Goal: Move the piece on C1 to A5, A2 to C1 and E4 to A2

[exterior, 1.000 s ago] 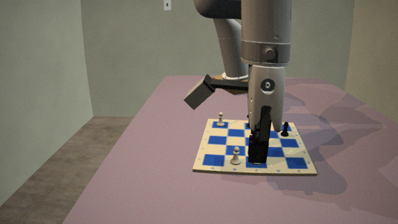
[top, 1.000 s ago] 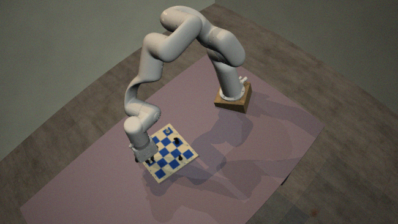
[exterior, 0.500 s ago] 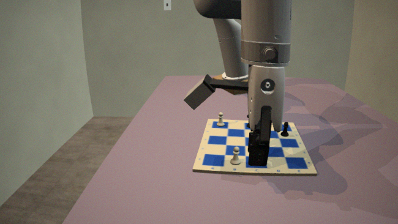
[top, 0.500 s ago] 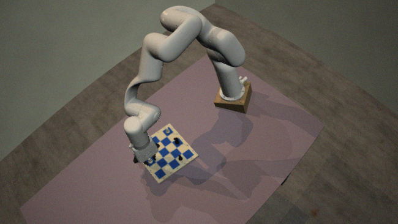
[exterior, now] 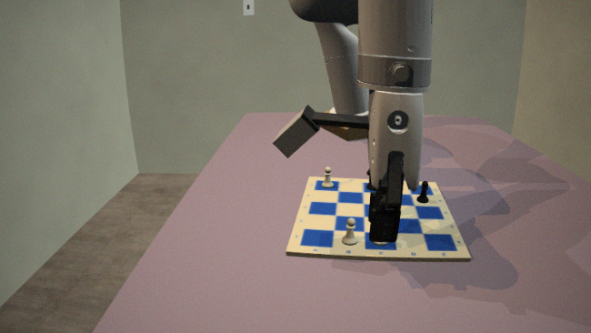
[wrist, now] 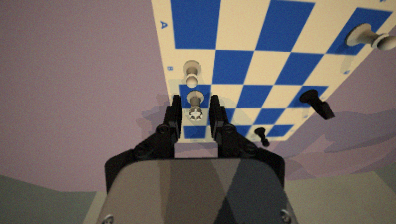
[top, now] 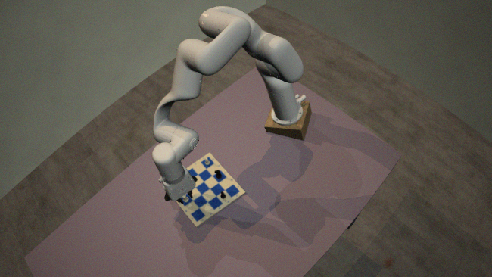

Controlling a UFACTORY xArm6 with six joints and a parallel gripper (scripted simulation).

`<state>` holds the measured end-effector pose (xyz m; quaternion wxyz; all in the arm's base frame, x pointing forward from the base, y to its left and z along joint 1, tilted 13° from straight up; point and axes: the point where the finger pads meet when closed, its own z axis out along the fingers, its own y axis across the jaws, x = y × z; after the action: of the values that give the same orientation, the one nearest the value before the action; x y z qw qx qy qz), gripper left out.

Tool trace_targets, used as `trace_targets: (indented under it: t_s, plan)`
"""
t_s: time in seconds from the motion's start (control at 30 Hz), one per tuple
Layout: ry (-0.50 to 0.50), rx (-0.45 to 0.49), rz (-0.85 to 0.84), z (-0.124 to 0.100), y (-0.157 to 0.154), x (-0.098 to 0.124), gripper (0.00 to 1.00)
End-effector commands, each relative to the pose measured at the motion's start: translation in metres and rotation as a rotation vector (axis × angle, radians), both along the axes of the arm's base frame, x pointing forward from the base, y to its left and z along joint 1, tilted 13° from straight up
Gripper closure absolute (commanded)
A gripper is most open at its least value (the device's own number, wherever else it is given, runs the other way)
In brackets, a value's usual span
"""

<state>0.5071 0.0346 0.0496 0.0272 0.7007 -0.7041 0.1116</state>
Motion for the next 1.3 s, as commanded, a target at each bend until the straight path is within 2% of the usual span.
trace_targets:
  t_s: [0.0,0.07,0.47,0.8,0.83,1.27]
  plan:
    - [-0.006,0.001,0.001,0.010,0.002,0.001,0.63]
    - [-0.006,0.001,0.001,0.014,0.003,0.000,0.63]
    - [-0.006,0.001,0.001,0.073,0.015,-0.007,0.63]
    - [-0.006,0.001,0.001,0.083,0.017,-0.009,0.63]
    - [-0.006,0.001,0.001,0.083,0.017,-0.009,0.00]
    - [-0.006,0.001,0.001,0.083,0.017,-0.009,0.00]
